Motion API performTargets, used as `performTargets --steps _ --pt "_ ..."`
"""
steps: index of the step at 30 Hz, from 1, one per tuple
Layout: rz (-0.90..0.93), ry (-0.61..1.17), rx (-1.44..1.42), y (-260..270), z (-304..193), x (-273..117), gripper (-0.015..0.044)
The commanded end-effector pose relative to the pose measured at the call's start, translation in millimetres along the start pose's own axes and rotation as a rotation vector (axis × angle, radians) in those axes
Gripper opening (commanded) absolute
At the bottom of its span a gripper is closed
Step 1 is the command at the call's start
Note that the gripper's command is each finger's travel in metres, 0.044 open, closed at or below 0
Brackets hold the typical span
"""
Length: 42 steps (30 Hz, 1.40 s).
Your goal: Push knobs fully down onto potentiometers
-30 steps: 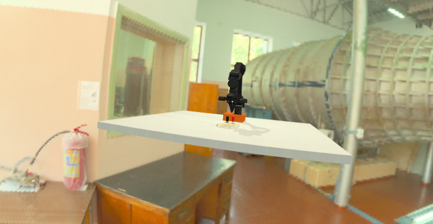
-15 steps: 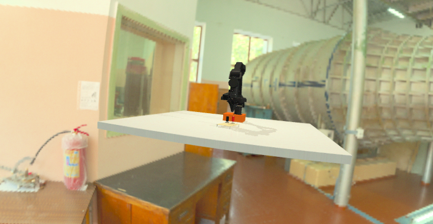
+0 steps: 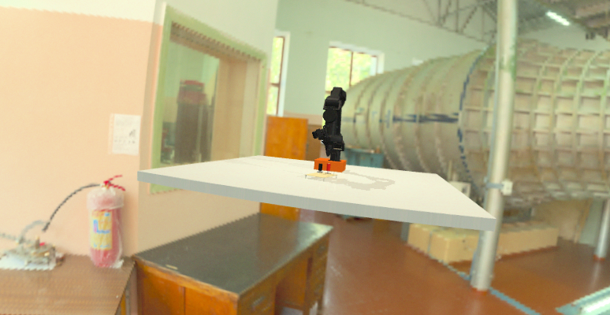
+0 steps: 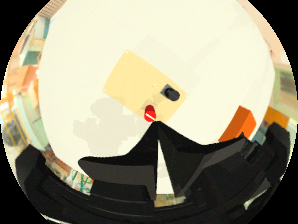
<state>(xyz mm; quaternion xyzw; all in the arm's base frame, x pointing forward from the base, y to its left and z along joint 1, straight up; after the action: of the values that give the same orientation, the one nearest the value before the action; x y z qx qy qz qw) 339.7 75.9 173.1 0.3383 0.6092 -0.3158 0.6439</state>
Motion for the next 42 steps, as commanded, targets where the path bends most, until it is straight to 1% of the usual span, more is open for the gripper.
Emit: performTargets --steps 1,23,31,35,42 --pt "-0.001 0.002 0.159 2 -1 -3 0.0" --pt "-0.019 0.004 0.917 8 -5 -11 0.0" --pt "-0.019 0.004 0.94 8 -5 -11 0.0" --pt "-0.019 0.004 0.94 8 -5 9 0.0" --pt "-0.019 0.004 0.94 8 -5 10 0.0"
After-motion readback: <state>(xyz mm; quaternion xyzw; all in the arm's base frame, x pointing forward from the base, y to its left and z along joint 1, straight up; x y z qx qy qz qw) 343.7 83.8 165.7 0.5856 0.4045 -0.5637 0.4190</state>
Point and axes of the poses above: the point midway between the two fingers, 35 mm back from their tips, its own x axis out along the fingers, its own y axis across the jaws, z = x × y, the point moved 8 cm from there along -x, back along the fingers, and after that the axes turned 2 degrees about x, right-handed, at the moved point
